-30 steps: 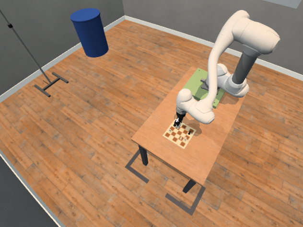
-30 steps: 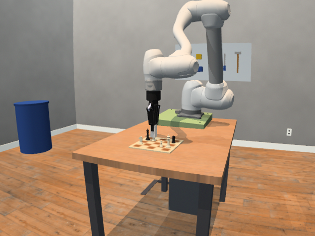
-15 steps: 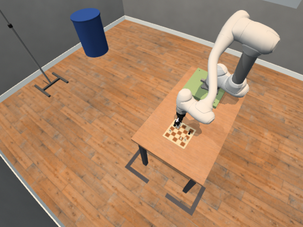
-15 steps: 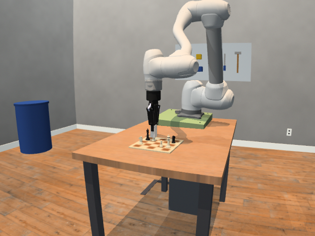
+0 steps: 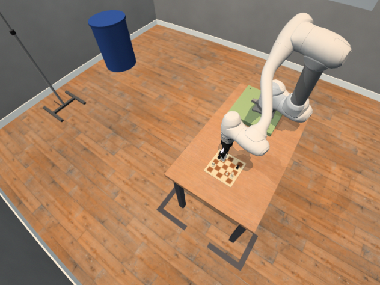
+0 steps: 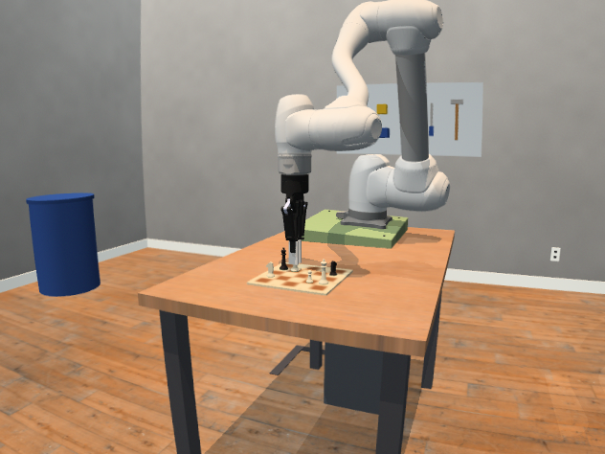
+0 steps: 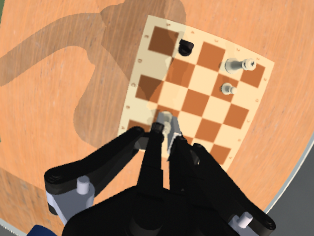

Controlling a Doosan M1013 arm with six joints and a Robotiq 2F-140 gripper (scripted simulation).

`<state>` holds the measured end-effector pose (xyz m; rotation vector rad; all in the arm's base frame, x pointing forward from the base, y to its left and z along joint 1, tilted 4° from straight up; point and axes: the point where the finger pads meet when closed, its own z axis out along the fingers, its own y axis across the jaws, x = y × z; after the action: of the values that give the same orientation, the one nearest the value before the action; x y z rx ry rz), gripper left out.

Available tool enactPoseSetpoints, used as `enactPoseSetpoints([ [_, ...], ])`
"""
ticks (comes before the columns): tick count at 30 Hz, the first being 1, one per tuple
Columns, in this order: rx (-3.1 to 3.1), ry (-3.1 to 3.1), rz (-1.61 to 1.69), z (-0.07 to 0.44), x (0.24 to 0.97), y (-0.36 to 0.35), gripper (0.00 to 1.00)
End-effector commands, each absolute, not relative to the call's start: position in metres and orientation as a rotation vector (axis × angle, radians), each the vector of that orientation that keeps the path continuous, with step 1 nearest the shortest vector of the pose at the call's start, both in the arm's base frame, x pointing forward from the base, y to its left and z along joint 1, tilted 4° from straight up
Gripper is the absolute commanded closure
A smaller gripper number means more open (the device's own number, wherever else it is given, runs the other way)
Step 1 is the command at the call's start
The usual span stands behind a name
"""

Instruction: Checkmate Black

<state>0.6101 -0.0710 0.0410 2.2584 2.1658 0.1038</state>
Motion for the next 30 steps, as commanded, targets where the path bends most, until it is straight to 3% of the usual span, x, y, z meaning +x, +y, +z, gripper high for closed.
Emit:
enactPoseSetpoints([
  [1,2.258,2.166,0.104,0.0411,0.6101,-0.0709,0.95],
  [2,2.258,2.166,0.104,0.0411,0.6101,-0.0709,0.90],
  [6,2.258,2.166,0.104,0.0411,0.6101,-0.0709,0.90],
  [13,2.258,2.166,0.104,0.0411,0.6101,-0.0709,0.75],
  [30,2.258,2.166,0.104,0.0482,0.6097,-0.0712,0.75],
])
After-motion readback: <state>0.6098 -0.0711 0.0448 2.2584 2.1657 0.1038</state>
